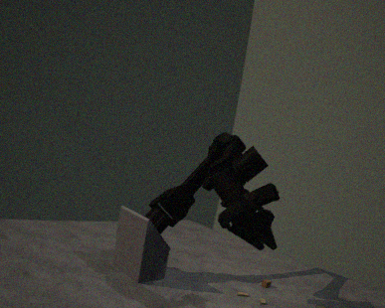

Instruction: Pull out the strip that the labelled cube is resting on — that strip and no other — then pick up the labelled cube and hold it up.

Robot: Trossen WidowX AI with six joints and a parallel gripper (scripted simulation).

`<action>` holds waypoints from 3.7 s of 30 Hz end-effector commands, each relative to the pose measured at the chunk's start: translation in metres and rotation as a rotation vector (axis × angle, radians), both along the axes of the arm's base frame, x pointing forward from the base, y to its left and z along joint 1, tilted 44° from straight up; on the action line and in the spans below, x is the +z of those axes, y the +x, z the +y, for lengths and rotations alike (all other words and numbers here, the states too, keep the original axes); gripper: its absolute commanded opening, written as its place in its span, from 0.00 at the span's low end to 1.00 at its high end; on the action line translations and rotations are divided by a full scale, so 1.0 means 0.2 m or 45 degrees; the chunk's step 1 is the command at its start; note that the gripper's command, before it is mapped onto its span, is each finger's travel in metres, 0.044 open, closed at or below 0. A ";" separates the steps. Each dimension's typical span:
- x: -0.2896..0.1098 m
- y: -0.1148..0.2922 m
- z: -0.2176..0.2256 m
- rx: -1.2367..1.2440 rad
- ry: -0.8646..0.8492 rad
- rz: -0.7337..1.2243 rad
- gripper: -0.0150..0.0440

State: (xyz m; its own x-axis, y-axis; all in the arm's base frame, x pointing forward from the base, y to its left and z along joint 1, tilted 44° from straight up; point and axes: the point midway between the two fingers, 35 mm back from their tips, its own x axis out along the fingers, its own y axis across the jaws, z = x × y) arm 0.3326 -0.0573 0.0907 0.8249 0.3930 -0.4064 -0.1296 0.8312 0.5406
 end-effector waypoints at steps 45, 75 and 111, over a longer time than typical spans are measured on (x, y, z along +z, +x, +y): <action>-0.69 0.06 0.04 0.337 0.340 1.268 0.25; -0.85 0.08 0.19 0.337 0.340 1.268 0.25; -0.94 0.09 0.28 0.339 0.343 1.267 0.25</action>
State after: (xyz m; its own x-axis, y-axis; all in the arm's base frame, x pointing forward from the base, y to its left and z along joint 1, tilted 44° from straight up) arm 0.3525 -0.0023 -0.0972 0.0464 0.6856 -0.7265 0.3065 0.6825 0.6636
